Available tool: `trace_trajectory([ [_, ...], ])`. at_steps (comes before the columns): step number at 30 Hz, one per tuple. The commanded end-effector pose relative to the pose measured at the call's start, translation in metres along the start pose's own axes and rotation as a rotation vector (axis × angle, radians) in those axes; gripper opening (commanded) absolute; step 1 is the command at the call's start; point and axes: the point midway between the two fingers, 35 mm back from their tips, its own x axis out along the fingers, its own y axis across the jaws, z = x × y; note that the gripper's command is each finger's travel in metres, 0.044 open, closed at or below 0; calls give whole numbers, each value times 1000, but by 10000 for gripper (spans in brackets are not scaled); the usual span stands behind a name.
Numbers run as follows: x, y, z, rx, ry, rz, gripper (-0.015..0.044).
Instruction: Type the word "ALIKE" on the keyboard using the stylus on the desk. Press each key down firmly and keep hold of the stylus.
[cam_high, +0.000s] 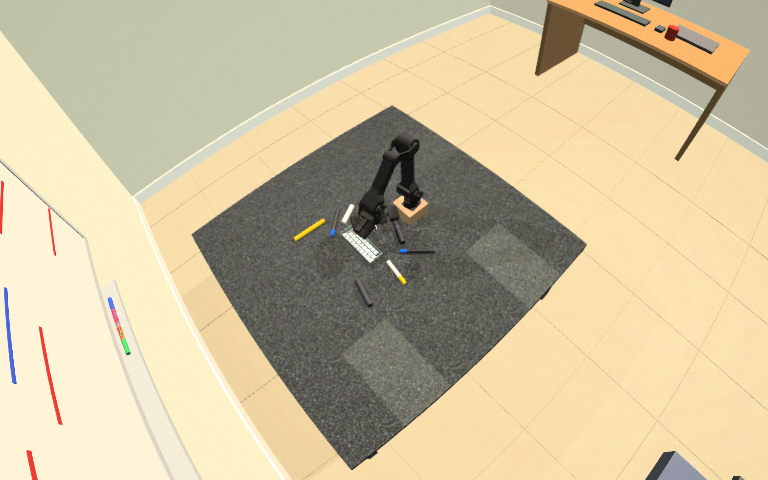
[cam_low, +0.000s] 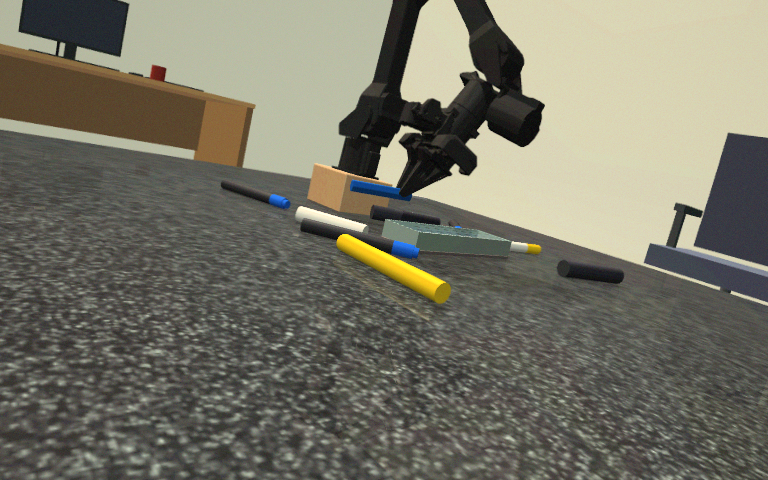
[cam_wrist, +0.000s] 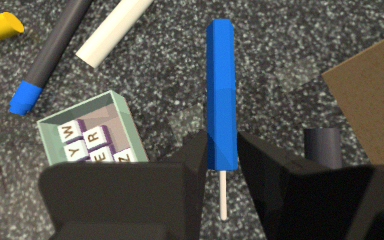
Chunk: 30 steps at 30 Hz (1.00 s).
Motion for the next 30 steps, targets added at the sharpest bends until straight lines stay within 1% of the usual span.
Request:
trace_trajectory([
  [1, -1, 2, -1, -169, -24, 88, 0],
  [13, 0, 3, -2, -193, -27, 101, 0],
  [30, 23, 4, -15, -193, -27, 101, 0],
])
